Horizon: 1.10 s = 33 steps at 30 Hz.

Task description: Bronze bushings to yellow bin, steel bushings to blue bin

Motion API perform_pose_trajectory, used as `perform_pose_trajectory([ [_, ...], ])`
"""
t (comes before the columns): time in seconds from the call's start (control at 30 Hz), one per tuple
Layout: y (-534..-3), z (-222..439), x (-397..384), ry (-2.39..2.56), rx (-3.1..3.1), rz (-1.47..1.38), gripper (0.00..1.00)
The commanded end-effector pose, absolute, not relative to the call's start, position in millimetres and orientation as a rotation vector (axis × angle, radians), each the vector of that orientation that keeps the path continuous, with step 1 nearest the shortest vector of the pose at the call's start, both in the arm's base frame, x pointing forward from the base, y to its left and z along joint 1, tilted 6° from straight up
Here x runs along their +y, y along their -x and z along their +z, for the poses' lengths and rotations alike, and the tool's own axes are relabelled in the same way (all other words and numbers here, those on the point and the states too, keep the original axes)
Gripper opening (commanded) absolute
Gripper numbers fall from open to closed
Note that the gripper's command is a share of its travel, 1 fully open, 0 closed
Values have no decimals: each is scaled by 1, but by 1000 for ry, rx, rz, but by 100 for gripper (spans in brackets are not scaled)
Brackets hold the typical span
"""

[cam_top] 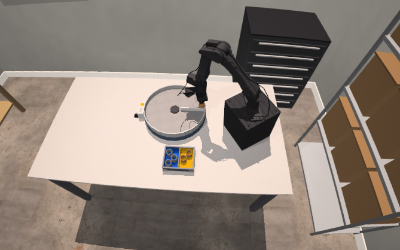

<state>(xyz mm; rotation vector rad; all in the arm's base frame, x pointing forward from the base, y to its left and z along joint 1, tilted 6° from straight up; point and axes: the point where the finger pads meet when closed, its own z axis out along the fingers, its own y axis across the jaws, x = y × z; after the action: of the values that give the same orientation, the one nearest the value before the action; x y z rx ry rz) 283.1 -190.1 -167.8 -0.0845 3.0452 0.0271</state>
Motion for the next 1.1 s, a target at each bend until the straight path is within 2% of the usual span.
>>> perform_pose_trajectory([
  [0.0,-285,-152,-192,81,3031,50,0],
  [0.4,-272,-107,-188,79,3047,70,0],
  [1.07,-279,-101,-193,77,3031,49,0],
])
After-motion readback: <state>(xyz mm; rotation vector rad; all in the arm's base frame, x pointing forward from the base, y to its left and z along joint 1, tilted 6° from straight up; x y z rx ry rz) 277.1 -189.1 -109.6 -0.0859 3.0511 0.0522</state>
